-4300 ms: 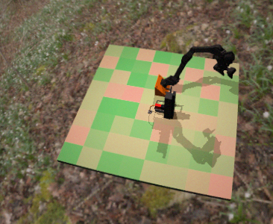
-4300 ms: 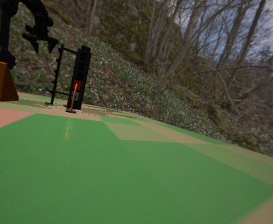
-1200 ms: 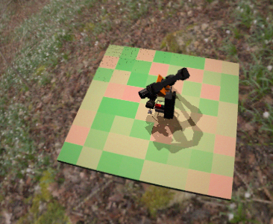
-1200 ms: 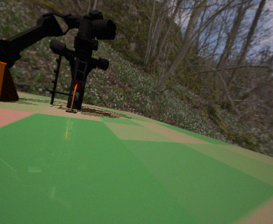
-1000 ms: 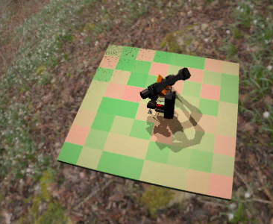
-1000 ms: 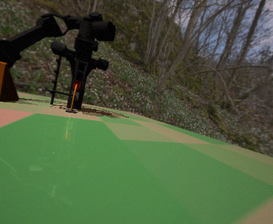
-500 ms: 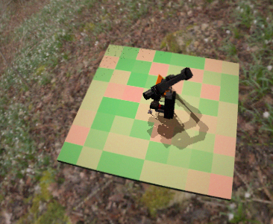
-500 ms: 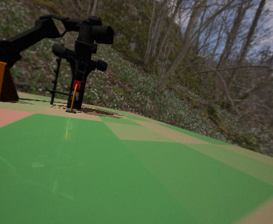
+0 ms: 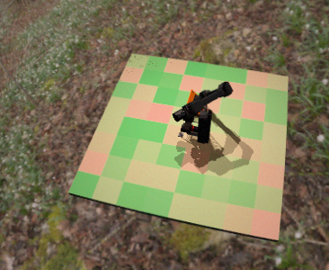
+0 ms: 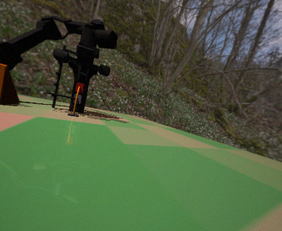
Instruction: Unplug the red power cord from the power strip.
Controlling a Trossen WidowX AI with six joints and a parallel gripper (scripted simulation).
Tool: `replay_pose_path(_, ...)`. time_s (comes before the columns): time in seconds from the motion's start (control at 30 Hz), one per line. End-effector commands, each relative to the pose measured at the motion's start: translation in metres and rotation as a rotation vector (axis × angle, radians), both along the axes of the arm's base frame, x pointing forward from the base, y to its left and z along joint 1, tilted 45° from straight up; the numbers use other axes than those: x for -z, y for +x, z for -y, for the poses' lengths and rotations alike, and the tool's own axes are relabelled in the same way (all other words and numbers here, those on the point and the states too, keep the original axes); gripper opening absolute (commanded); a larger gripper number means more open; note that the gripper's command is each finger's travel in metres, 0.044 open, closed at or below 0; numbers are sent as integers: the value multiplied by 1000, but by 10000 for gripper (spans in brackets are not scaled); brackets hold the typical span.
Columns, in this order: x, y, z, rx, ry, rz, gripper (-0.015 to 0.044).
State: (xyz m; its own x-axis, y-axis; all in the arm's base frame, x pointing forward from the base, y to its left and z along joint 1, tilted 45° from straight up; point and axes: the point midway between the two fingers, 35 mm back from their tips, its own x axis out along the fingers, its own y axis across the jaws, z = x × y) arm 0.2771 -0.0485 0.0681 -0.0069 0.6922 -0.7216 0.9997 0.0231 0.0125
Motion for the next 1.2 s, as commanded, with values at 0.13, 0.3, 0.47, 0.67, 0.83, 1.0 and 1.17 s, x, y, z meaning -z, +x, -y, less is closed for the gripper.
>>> replay_pose_path(0.13,0,0,0,-1,0,1,28)
replay_pose_path(0.3,0,0,0,-1,0,1,0)
replay_pose_path(0.47,3,1,4,0,-1,0,0)
replay_pose_path(0.67,10,2,11,1,-2,0,0)
replay_pose_path(0.83,15,3,18,2,-3,0,0)
replay_pose_path(1.0,20,3,24,3,-3,-1,0)
replay_pose_path(1.17,24,3,31,3,-4,-1,0)
